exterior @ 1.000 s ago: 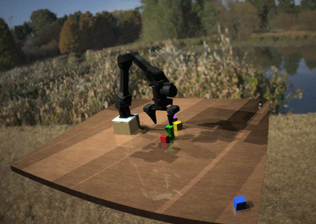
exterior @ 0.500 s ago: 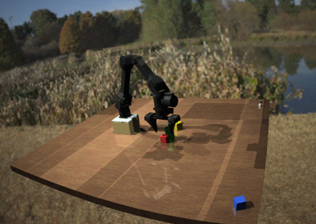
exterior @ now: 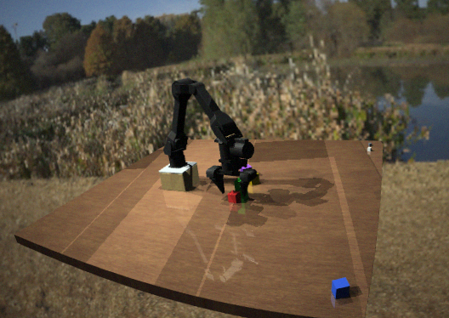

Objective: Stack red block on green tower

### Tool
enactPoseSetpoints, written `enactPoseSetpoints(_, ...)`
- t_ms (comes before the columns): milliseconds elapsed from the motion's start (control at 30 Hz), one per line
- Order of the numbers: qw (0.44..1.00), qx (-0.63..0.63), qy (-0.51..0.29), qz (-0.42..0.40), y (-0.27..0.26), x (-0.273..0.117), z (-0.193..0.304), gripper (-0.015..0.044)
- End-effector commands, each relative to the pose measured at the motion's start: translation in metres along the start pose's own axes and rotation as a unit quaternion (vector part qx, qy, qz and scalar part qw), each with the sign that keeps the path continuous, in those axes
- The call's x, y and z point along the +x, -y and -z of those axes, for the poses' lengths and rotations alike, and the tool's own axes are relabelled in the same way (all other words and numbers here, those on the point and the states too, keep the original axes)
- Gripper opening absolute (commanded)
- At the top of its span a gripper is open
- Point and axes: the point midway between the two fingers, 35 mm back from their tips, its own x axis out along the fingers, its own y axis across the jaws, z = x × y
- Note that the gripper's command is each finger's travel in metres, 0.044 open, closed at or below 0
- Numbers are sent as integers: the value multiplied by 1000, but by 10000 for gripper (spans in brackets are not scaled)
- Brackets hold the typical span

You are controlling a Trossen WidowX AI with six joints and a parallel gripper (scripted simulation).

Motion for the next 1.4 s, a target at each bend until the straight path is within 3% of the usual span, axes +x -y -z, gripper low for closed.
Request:
enactPoseSetpoints(0,1000,-2,-1,-2,-2,8,1,440)
enactPoseSetpoints(800,1000,-2,-1,-2,-2,21,0,440)
enactPoseSetpoints(1200,1000,-2,-1,-2,-2,21,0,125)
enactPoseSetpoints(1367,1000,-2,-1,-2,-2,21,0,92)
